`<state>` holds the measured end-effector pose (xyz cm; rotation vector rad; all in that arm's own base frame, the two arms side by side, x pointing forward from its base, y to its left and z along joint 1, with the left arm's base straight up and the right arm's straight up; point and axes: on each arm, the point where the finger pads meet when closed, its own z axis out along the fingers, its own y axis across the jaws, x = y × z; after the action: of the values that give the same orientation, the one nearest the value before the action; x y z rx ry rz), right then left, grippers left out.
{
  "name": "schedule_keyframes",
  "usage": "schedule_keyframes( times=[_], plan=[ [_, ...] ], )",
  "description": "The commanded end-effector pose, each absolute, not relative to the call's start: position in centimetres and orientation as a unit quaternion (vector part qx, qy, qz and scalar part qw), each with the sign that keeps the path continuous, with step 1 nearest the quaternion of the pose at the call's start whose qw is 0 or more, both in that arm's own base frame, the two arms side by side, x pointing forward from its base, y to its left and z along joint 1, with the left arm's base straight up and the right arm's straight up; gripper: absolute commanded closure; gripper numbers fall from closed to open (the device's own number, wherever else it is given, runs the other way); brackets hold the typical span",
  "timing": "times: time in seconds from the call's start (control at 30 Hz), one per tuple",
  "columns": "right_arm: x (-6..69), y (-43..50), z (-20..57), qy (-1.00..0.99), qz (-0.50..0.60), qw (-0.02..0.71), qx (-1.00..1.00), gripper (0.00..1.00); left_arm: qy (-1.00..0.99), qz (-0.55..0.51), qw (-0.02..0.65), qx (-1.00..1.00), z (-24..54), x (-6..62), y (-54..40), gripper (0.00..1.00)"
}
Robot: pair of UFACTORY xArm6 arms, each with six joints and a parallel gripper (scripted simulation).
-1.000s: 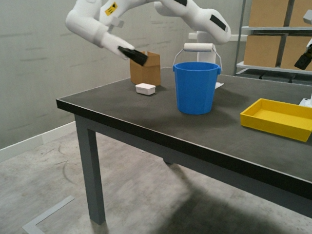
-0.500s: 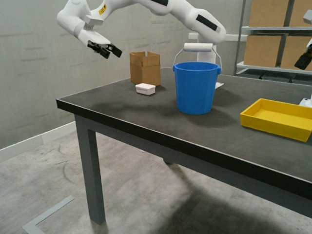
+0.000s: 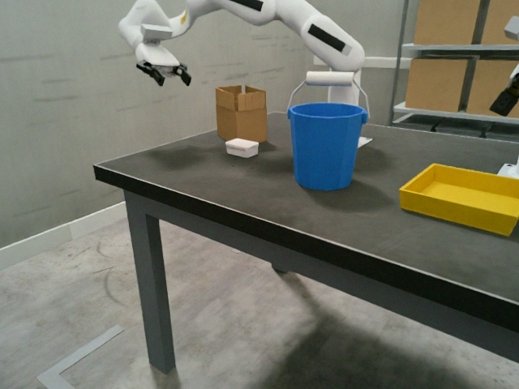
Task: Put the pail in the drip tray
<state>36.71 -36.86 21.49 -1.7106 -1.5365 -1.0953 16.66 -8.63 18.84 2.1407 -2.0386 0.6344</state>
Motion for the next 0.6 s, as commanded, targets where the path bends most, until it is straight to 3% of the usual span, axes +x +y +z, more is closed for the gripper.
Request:
schedule_keyframes(
  times=[0.0, 0.4, 0.57],
  plan=[
    [33.9, -40.1, 21.6, -0.552, -0.422, 0.276, -0.664, 0.0, -0.673, 0.21, 0.058, 0.707, 18.9, 16.7, -8.6, 0.0],
    [18.5, -49.3, 21.6, -0.439, -0.461, 0.205, -0.743, 0.0, -0.673, 0.21, 0.058, 0.707, 18.9, 16.7, -8.6, 0.0],
    [16.6, -50.0, 21.6, -0.425, -0.465, 0.196, -0.751, 0.0, -0.673, 0.21, 0.058, 0.707, 18.9, 16.7, -8.6, 0.0]
  ],
)
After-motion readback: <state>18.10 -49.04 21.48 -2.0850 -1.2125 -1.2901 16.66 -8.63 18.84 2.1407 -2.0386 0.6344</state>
